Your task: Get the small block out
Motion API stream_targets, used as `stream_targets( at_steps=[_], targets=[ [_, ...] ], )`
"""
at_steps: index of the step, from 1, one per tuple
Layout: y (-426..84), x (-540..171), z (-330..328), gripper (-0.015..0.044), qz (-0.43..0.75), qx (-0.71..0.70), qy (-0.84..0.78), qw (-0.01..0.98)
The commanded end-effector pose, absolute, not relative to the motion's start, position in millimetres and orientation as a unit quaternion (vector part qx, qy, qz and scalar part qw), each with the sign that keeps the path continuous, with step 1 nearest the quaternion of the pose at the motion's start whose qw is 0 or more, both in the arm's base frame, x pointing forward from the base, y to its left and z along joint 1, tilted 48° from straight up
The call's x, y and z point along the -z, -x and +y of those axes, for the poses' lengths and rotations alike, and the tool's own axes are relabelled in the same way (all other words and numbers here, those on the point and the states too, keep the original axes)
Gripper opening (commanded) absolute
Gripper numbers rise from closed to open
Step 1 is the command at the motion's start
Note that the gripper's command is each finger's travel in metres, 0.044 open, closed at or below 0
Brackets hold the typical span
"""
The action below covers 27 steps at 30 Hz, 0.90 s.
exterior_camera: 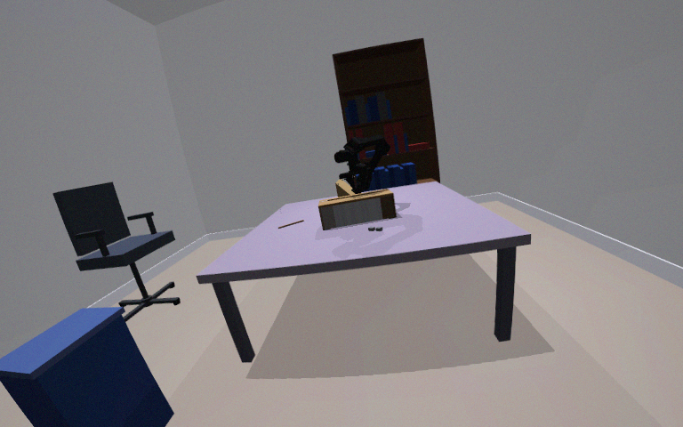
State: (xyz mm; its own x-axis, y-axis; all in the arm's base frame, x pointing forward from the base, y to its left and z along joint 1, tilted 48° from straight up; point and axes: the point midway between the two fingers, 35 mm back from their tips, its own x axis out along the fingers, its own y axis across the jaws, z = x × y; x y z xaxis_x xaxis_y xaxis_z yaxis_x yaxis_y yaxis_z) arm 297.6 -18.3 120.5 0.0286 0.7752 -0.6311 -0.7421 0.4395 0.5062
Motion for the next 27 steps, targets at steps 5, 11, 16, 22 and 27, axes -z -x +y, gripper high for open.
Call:
stream_targets(
  at_steps=[5,11,16,22,27],
  targets=[
    [-279,-155,2,0.0285,0.609,-0.246,-0.363,0.660],
    [-271,-165,9,0.0285,0.628,-0.145,-0.468,0.604],
    [-266,-171,14,0.0285,0.633,-0.060,-0.550,0.541],
    [-258,-179,20,0.0285,0.624,0.038,-0.637,0.452],
    [-251,-185,25,0.0285,0.605,0.117,-0.697,0.366]
  ],
)
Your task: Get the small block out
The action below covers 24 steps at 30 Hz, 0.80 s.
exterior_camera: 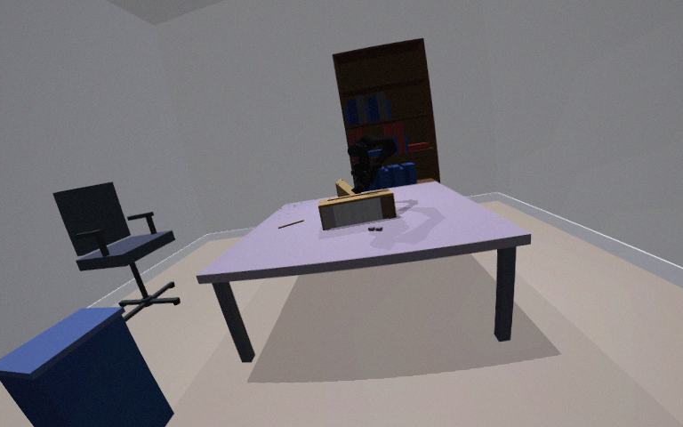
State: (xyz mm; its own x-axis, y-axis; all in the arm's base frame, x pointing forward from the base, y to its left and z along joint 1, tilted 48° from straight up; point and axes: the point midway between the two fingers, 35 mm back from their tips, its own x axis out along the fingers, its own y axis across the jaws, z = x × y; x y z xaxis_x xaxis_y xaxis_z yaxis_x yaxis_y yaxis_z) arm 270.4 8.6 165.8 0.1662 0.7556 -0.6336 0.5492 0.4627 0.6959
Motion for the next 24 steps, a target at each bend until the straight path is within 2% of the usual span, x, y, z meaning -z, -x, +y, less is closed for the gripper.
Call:
stream_targets(
  at_steps=[1,13,24],
  targets=[
    [-250,-186,26,0.0285,0.601,0.132,-0.708,0.348],
    [-233,-197,38,0.0285,0.515,0.296,-0.797,0.109],
    [-219,-205,48,0.0285,0.402,0.415,-0.805,-0.133]
  ],
)
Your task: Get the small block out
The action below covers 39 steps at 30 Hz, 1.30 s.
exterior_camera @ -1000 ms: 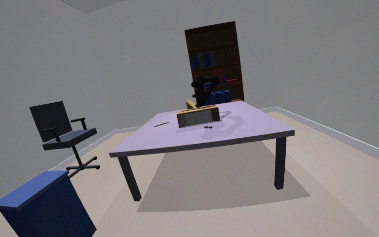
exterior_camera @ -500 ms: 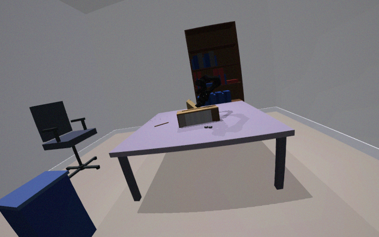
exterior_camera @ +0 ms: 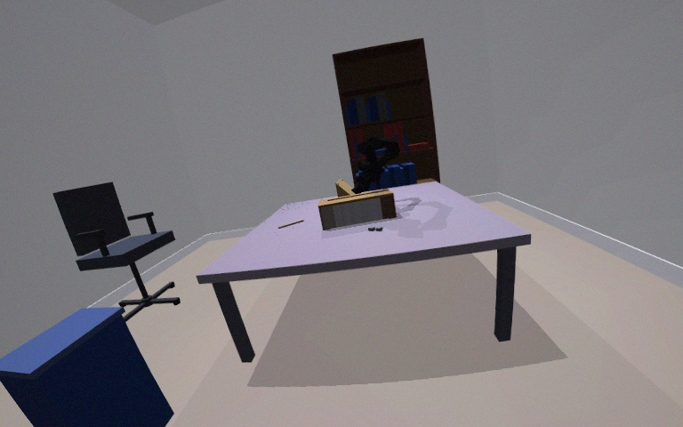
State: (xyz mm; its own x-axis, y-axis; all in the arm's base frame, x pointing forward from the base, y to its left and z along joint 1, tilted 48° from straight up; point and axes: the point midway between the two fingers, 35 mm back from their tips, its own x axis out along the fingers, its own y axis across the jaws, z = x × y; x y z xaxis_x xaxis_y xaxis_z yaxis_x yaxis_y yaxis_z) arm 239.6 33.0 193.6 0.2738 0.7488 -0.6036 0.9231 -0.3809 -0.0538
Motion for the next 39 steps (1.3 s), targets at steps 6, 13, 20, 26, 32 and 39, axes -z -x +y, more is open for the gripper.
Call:
stream_targets(
  at_steps=[6,13,20,26,32,39],
  targets=[
    [-213,-207,53,0.0285,0.330,0.465,-0.778,-0.262],
    [-212,-207,53,0.0285,0.325,0.468,-0.776,-0.271],
    [-212,-207,53,0.0285,0.325,0.468,-0.776,-0.271],
    [-212,-205,54,0.0285,0.352,0.450,-0.790,-0.221],
    [-212,-192,60,0.0285,0.476,0.329,-0.814,0.048],
    [-212,-178,67,0.0285,0.567,0.141,-0.729,0.357]
  ],
)
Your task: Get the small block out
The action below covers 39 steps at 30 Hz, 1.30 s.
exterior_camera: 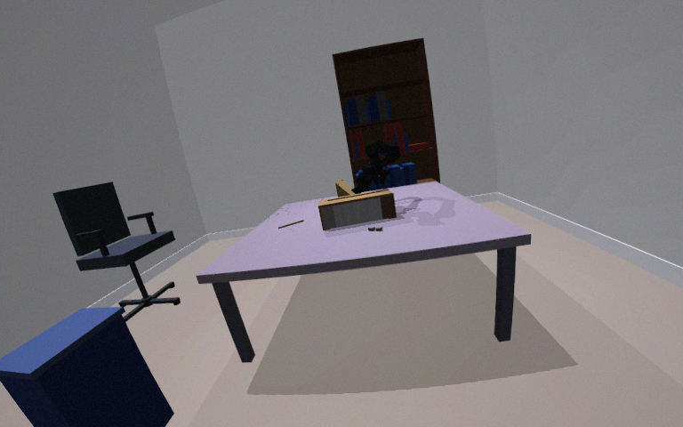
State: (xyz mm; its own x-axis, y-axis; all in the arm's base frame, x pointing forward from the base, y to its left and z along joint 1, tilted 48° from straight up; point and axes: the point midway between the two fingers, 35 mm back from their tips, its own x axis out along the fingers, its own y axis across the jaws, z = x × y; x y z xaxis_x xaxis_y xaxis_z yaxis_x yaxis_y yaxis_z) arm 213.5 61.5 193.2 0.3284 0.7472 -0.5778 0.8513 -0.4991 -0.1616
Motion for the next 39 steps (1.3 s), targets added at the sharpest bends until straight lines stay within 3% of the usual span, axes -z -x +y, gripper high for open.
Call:
stream_targets(
  at_steps=[1,6,19,29,39],
  targets=[
    [-212,-176,68,0.0285,0.574,0.111,-0.707,0.397],
    [-212,-169,74,0.0285,0.587,-0.027,-0.586,0.558],
    [-211,-161,87,0.0285,0.518,-0.277,-0.296,0.753],
    [-209,-157,97,0.0285,0.395,-0.434,-0.037,0.809],
    [-208,-153,106,0.0285,0.224,-0.541,0.227,0.778]
  ],
)
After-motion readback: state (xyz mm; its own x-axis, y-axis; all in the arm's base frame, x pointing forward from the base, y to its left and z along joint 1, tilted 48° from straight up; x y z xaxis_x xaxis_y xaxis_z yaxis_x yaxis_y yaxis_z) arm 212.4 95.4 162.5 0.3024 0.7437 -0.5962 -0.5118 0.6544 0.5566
